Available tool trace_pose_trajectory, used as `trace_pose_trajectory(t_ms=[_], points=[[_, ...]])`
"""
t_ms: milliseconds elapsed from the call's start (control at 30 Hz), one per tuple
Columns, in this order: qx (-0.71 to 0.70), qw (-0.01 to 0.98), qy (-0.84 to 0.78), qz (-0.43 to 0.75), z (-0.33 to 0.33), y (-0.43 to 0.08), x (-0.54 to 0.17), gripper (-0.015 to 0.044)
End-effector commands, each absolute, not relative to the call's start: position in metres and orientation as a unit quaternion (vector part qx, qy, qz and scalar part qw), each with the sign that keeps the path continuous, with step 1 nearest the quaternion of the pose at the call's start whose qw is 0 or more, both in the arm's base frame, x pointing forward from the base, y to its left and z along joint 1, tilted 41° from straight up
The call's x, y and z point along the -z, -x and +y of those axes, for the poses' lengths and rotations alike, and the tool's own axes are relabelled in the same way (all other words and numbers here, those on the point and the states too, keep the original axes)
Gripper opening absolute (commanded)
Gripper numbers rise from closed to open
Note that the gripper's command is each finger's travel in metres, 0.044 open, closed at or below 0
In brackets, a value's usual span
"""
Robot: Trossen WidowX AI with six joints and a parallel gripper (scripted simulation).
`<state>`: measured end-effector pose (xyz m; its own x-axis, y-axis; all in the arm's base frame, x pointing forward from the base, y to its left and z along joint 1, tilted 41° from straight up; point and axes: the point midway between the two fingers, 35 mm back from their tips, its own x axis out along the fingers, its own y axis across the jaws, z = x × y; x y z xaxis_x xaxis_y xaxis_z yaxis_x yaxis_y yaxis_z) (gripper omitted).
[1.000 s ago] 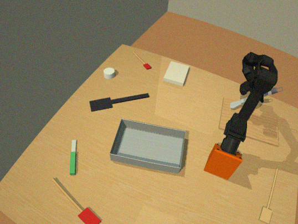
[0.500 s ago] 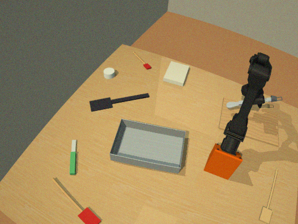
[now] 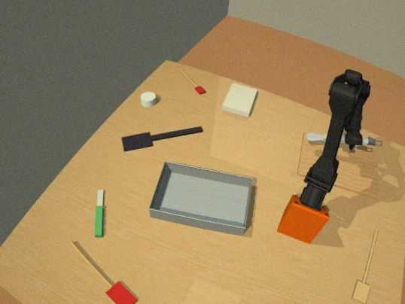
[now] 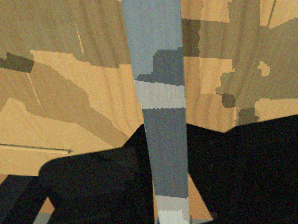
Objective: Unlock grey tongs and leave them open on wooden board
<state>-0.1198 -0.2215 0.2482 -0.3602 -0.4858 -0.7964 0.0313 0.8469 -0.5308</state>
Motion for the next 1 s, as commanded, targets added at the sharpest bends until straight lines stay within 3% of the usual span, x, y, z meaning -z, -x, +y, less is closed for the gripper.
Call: trace_pose_trajectory(t_ms=[0,967], points=[[0.237,0.567,0.162,0.772,-0.226,0.122,-0.25,-0.015],[0.256,0.625,0.255,0.692,-0.235,0.134,-0.261,-0.015]])
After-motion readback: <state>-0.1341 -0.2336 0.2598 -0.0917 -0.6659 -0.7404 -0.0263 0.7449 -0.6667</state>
